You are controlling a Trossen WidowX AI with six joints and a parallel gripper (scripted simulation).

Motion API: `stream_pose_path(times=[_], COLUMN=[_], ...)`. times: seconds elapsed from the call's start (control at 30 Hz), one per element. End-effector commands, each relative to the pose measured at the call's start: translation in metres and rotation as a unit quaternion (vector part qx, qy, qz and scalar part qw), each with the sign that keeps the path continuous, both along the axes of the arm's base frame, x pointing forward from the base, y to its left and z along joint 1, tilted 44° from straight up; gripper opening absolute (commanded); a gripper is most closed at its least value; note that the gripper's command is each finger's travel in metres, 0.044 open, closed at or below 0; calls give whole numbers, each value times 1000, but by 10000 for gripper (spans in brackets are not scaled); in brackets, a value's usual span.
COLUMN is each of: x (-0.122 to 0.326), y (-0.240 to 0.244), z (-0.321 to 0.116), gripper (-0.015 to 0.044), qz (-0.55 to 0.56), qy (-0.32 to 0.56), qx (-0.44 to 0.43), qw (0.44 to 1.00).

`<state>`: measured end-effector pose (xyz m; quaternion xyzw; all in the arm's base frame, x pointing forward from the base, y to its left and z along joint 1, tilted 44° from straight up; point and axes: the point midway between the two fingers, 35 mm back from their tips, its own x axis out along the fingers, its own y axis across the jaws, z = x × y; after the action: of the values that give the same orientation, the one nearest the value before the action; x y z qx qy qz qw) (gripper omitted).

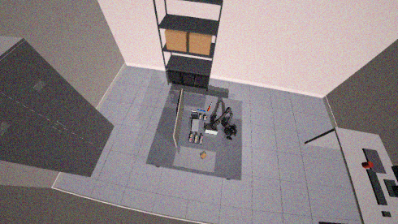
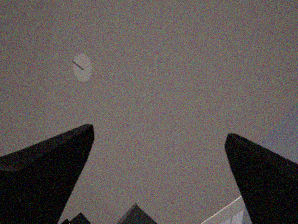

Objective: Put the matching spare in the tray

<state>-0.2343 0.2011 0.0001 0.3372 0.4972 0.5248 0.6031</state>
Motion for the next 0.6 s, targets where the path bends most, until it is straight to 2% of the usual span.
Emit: stream_pose_path(times=[0.0,0.03,0.23,0.4,0.57], x=[0,0,3,35,87], y=[0,0,8,67,120], z=[0,0,-1,-10,-18], gripper=[426,440,440,440,440], qz=[0,0,-11,-93,-164], qy=[0,0,-14,-110,-201], qx=[0,0,-4,-45,-115], qw=[1000,1000,1000,989,959])
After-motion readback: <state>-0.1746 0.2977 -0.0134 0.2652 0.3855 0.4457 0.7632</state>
